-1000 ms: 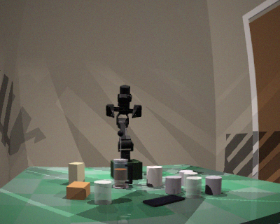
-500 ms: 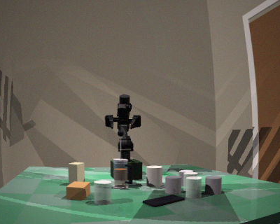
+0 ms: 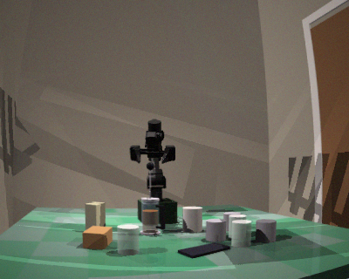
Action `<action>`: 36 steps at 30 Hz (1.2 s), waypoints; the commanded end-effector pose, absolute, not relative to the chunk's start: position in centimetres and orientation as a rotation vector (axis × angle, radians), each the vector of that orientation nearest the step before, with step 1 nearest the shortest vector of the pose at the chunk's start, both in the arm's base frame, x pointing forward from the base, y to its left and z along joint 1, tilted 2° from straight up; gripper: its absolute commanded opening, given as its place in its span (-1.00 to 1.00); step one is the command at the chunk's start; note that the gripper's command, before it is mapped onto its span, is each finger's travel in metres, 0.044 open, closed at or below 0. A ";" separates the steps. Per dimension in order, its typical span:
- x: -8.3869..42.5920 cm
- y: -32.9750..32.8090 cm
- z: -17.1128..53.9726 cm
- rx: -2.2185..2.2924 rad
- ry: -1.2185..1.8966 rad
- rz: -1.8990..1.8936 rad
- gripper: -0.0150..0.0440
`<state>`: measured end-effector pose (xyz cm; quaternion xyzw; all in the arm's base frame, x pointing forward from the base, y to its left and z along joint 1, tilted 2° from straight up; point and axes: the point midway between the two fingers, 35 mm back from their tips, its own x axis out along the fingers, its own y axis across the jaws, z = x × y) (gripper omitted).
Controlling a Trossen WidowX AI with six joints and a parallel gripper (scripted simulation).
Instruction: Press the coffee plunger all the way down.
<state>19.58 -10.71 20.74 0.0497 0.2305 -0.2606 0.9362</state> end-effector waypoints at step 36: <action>20.8 -11.5 19.0 0.098 0.478 -0.529 -0.08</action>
